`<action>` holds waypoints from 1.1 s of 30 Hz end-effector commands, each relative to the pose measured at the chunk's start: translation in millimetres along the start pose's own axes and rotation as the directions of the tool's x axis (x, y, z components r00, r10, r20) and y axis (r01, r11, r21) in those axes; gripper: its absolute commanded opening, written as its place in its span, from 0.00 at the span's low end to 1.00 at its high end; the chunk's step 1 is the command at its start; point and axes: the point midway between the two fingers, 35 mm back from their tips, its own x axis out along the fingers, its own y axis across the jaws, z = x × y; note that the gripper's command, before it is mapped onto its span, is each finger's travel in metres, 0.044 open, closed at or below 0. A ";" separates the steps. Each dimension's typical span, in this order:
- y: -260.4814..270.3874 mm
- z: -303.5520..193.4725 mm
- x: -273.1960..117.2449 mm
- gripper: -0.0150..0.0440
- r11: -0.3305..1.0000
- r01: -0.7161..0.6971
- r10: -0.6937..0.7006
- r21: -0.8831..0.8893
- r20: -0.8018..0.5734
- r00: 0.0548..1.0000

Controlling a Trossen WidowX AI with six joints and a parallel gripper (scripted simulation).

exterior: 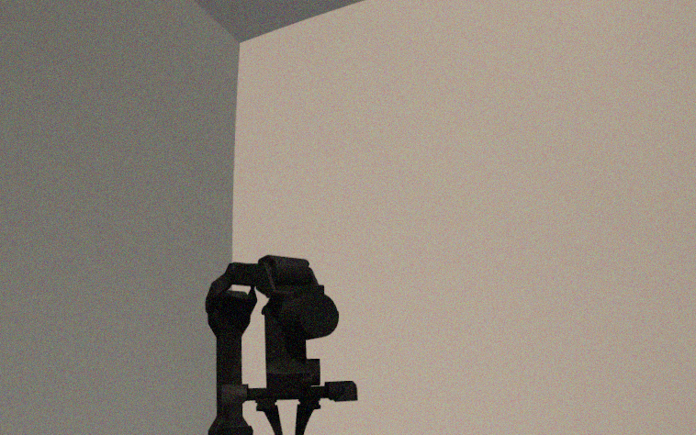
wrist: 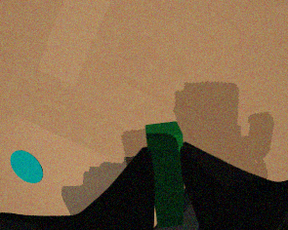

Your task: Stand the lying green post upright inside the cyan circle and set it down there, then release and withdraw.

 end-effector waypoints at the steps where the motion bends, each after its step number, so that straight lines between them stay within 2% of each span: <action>1: 10.9 -0.2 -2.6 0.29 0.995 -0.002 0.002 -0.098 0.003 1.000; 16: 53.0 -6.2 -8.0 0.29 0.891 -0.003 0.006 -0.454 0.004 1.000; 33: 101.0 -21.8 -12.7 0.29 0.626 -0.004 0.010 -0.780 0.003 1.000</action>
